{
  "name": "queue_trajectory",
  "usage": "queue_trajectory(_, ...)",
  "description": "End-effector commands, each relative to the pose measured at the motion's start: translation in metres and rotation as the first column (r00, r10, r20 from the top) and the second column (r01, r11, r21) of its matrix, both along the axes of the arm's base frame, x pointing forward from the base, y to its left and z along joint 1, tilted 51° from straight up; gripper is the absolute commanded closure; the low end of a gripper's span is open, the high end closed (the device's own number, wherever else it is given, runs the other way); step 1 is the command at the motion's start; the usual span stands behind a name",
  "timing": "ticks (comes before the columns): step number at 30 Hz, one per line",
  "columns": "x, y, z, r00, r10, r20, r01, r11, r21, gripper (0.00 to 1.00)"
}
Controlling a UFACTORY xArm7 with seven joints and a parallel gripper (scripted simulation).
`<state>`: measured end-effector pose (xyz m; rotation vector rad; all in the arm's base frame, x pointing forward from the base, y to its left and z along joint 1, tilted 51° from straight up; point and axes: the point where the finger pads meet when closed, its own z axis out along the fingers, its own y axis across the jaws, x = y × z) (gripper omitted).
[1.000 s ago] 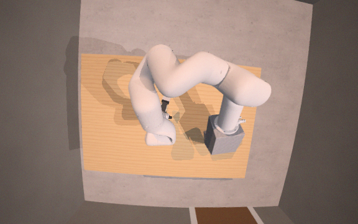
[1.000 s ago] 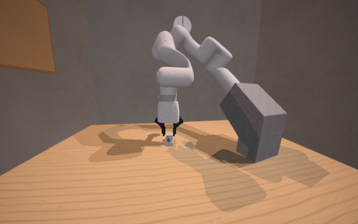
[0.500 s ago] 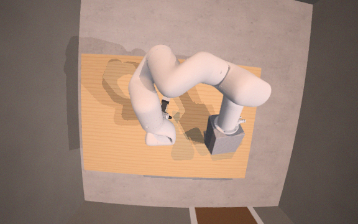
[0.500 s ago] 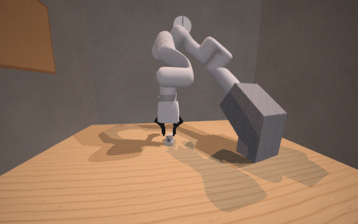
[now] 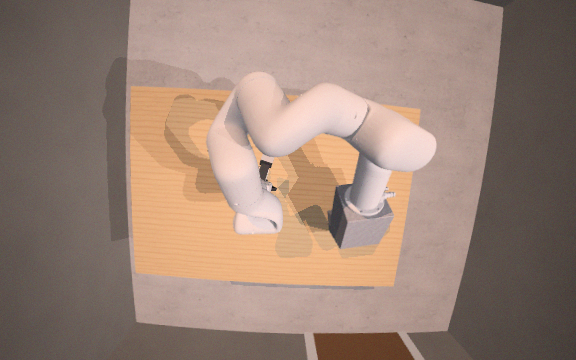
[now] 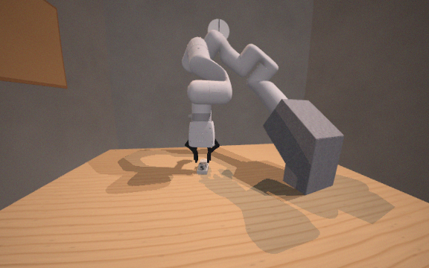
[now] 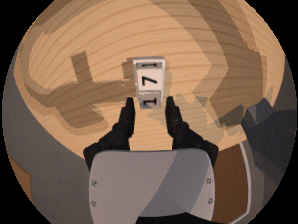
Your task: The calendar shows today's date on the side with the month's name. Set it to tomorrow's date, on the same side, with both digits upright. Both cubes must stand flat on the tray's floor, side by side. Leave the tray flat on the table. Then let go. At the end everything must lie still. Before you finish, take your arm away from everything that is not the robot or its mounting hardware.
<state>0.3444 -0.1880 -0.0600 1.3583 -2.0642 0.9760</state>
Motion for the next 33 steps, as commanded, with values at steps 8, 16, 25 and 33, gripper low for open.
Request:
queue_trajectory(8,0.001,0.001,0.000,1.000,0.002,0.002,-0.002,1.000,0.001,0.53)
queue_trajectory(16,0.001,0.000,-0.001,1.000,0.002,0.002,-0.002,1.000,0.001,0.53)
queue_trajectory(25,0.001,-0.008,-0.007,1.000,0.002,0.002,-0.002,1.000,0.001,0.53)
queue_trajectory(33,0.001,-0.016,-0.015,1.000,0.002,0.002,-0.002,1.000,0.001,0.53)
